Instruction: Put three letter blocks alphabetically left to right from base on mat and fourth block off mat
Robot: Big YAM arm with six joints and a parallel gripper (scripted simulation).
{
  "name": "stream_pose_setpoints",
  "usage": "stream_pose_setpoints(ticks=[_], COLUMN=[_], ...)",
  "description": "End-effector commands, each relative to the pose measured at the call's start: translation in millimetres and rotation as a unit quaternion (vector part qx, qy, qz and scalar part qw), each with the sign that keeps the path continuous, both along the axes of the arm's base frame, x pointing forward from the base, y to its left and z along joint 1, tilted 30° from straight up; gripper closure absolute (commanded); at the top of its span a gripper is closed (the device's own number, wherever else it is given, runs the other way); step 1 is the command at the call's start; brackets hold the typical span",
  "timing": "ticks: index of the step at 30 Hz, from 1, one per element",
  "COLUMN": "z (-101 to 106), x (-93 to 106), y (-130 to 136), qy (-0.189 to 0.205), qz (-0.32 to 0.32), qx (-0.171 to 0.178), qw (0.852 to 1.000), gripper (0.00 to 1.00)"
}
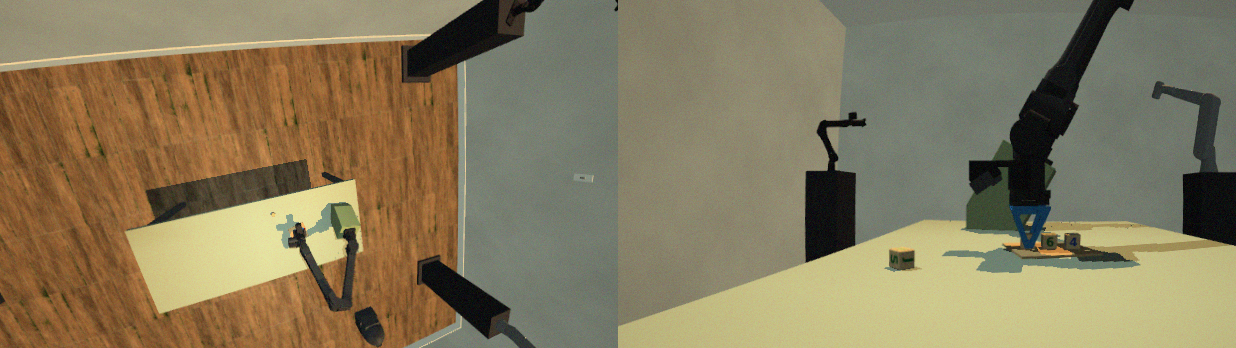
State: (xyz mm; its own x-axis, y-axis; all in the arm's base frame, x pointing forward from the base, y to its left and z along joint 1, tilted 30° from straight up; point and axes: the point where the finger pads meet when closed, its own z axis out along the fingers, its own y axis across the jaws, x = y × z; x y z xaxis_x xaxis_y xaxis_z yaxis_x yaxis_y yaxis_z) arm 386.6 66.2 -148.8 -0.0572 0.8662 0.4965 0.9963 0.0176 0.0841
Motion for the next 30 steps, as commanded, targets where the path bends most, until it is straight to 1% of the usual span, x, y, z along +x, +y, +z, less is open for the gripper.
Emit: stream_pose_setpoints(ticks=[1,12,15,22,30], z=[14,22,27,33,43], x=[14.9,6.2,9.0,5.9,6.8], y=[-10,-16,-19,-22,-28], qy=[-0.020,-0.013,-0.016,-0.014,-0.016], qz=[-0.005,-0.007,-0.007,-0.006,-0.006], qx=[-0.004,-0.003,-0.003,-0.003,-0.003], qw=[1.000,1.000,1.000,1.000,1.000], gripper=[0.55,0.55,0.55,0.55,0.55])
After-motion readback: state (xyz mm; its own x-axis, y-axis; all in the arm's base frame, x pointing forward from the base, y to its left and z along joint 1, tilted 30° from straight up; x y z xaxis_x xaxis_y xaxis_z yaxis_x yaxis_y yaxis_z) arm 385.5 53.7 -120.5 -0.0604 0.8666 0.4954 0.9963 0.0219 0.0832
